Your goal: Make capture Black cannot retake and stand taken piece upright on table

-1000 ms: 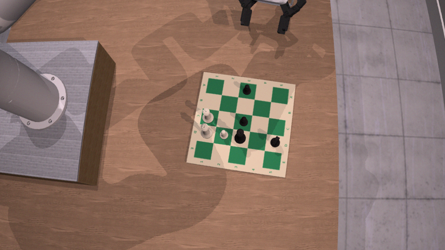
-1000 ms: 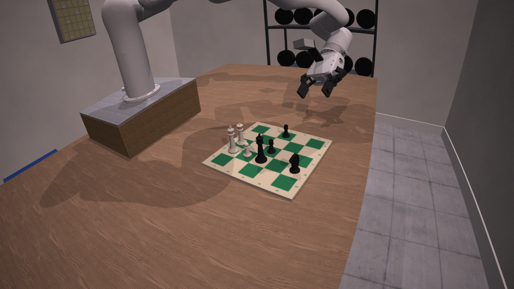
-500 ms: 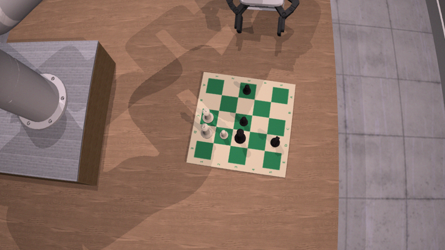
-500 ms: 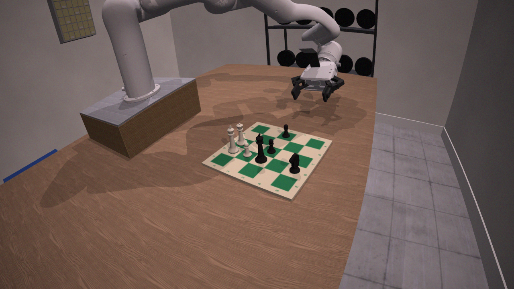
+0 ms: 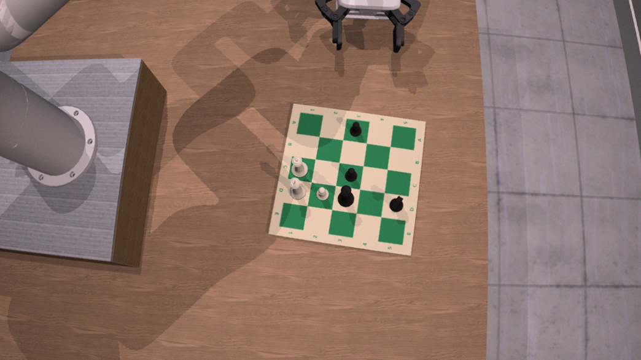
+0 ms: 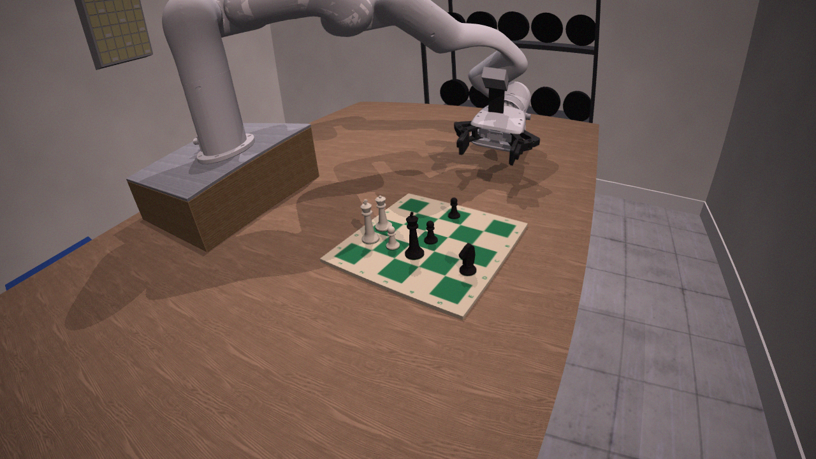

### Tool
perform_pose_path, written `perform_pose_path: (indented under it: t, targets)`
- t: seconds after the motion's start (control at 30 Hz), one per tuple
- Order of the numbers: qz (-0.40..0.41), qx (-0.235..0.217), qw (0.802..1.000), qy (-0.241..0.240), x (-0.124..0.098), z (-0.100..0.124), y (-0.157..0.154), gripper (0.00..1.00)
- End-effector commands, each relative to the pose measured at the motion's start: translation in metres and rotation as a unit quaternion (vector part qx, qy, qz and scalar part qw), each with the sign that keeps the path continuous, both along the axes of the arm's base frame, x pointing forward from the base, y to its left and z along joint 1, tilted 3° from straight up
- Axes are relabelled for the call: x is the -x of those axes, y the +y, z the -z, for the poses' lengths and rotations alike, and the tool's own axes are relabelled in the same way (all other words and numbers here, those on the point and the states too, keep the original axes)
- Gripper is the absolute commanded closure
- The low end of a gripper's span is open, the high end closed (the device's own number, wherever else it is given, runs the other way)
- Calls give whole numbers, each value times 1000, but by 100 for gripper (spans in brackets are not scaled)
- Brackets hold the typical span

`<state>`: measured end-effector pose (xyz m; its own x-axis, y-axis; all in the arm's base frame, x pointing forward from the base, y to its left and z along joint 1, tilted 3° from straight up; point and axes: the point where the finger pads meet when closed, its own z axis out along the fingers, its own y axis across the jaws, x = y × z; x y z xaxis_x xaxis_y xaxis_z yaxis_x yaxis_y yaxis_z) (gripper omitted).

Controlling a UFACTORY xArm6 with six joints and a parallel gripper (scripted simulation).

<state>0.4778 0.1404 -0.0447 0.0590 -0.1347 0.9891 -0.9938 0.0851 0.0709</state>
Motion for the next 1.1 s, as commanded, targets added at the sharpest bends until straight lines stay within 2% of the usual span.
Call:
perform_pose_path:
  t: [0.0,0.23,1.07]
  targets:
    - [-13,33,999,41,2,-2,2,0]
    - [-20,45,997,58,3,-3,3,0]
    - [-21,45,997,58,3,-3,3,0]
